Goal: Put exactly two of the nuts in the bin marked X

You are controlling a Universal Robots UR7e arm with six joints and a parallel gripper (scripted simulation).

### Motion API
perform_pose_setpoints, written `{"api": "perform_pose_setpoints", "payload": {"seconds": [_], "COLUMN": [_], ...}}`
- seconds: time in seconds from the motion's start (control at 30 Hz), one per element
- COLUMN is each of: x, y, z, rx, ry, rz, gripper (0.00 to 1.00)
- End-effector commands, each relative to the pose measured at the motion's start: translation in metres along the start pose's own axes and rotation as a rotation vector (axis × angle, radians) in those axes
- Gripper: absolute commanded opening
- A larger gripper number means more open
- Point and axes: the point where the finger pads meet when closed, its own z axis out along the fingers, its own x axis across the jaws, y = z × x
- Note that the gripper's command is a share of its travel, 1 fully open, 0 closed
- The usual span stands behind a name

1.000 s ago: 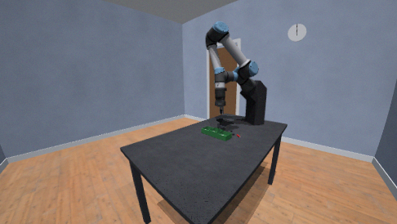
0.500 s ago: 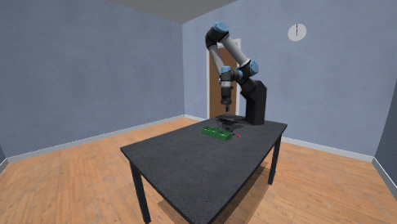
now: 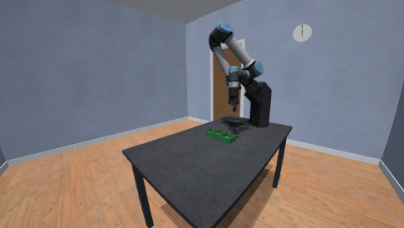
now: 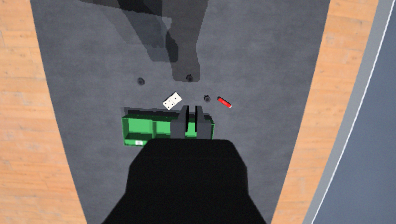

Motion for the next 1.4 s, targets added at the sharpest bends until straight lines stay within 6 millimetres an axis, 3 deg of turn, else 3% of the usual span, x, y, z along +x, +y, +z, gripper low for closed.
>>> {"api": "perform_pose_setpoints", "payload": {"seconds": [0.0,0.17,0.3,1.1,1.37], "x": [-0.001,-0.001,-0.023,-0.142,-0.144], "y": [0.001,0.001,0.019,0.112,0.112], "z": [-0.001,-0.001,0.019,0.122,0.124], "rx": [-0.004,-0.004,-0.004,0.022,0.027], "ry": [-0.007,-0.007,-0.008,-0.048,-0.055], "rz": [0.008,0.008,-0.167,-0.668,-0.833], "gripper": [0.31,0.31,0.31,0.31,0.31]}}
